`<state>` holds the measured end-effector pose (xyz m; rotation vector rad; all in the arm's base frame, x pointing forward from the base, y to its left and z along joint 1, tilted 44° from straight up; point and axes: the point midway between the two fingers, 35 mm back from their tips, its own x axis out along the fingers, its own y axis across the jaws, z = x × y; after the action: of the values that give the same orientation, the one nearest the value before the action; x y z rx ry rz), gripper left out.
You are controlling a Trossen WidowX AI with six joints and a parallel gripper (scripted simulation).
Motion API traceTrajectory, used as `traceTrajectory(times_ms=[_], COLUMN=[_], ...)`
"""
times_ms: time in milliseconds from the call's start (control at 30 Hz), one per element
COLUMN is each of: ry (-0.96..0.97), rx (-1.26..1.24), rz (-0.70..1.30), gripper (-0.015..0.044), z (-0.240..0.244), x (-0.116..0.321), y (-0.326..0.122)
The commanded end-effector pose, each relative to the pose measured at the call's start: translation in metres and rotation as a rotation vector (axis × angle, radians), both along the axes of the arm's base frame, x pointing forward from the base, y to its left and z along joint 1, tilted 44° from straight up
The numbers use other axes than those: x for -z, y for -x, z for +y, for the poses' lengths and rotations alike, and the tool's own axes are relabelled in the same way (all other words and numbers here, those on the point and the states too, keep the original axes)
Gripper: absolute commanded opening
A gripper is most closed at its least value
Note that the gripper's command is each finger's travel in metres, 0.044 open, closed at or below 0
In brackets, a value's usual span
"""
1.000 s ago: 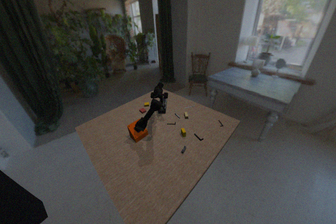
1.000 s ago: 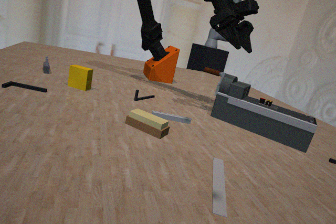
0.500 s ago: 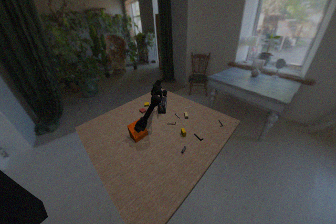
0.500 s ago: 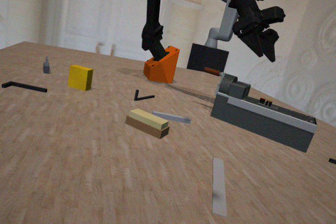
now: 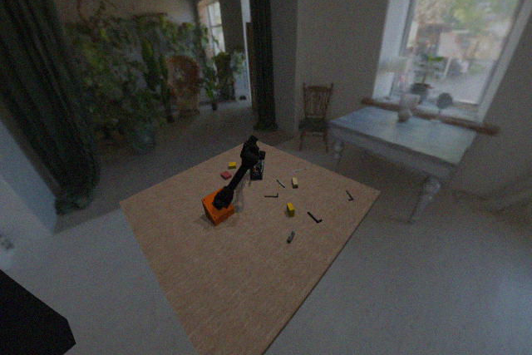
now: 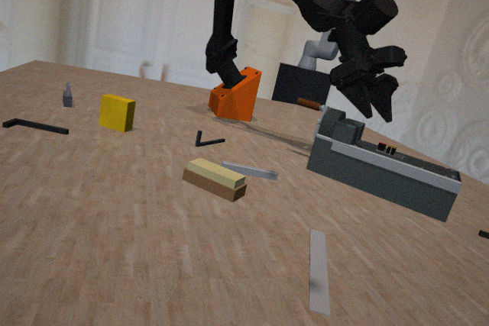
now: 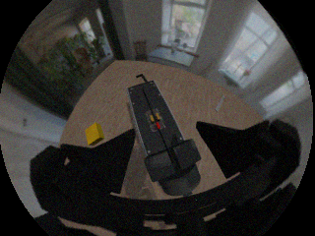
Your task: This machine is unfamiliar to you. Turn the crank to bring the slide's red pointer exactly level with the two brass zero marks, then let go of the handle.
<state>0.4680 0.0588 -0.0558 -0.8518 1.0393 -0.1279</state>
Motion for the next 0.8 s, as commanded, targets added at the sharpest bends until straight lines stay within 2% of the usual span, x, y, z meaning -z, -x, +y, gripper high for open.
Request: traceTrajectory(times_ms=[0, 433, 767], ry=[-0.001, -0.001, -0.003], rx=[-0.007, -0.007, -0.002], rz=[0.006, 0.005, -0.003], gripper=[0.0440, 0.0440, 0.0440], z=[0.000, 0.001, 0.043], x=[0.003, 0.002, -0.046], y=[0.002, 0.001, -0.009])
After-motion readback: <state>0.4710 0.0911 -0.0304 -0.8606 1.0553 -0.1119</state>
